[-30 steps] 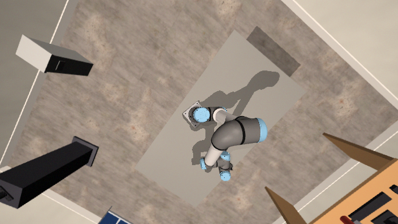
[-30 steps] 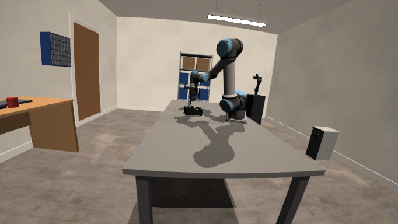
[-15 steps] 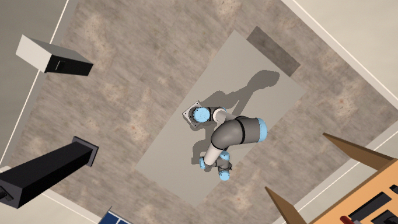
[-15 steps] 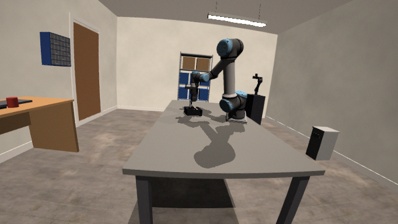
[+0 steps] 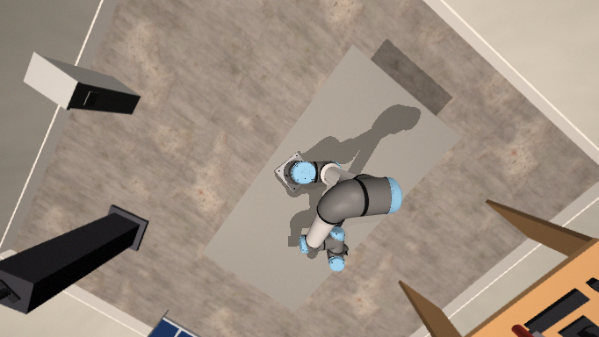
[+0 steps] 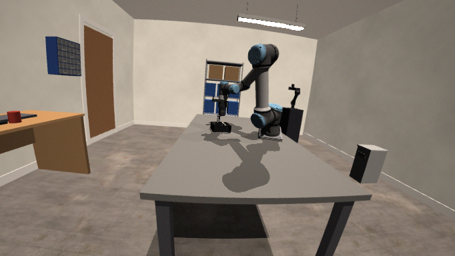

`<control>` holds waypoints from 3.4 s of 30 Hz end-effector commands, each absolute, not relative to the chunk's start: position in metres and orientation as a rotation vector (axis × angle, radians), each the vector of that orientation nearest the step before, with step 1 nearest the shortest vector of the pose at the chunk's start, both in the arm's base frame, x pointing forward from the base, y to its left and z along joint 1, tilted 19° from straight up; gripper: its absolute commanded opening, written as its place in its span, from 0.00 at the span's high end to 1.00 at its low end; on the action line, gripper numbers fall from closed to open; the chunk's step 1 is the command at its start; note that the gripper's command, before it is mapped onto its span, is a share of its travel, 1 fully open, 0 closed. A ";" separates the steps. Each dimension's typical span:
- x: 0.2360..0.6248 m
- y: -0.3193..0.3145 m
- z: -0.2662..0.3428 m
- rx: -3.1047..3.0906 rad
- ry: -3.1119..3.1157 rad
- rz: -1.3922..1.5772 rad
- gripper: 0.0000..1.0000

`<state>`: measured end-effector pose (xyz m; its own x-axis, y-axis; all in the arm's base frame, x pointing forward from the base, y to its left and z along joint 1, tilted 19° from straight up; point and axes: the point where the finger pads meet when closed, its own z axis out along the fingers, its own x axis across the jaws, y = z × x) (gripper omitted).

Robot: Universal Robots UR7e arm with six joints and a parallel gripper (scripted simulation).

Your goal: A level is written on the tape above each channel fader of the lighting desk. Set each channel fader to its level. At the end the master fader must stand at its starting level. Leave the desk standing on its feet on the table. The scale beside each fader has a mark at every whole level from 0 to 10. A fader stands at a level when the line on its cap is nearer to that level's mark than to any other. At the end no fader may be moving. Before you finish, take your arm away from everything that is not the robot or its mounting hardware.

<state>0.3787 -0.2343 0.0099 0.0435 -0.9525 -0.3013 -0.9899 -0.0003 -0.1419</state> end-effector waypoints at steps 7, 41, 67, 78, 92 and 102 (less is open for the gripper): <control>0.376 -0.235 0.010 -2.016 1.971 0.168 1.00; 0.375 -0.235 0.010 -2.016 1.971 0.168 1.00; 0.381 -0.235 0.010 -2.016 1.971 0.168 1.00; 0.379 -0.238 0.021 -2.016 1.971 0.168 1.00; 0.375 -0.247 0.047 -2.016 1.971 0.168 1.00; 0.375 -0.247 0.048 -2.016 1.971 0.168 1.00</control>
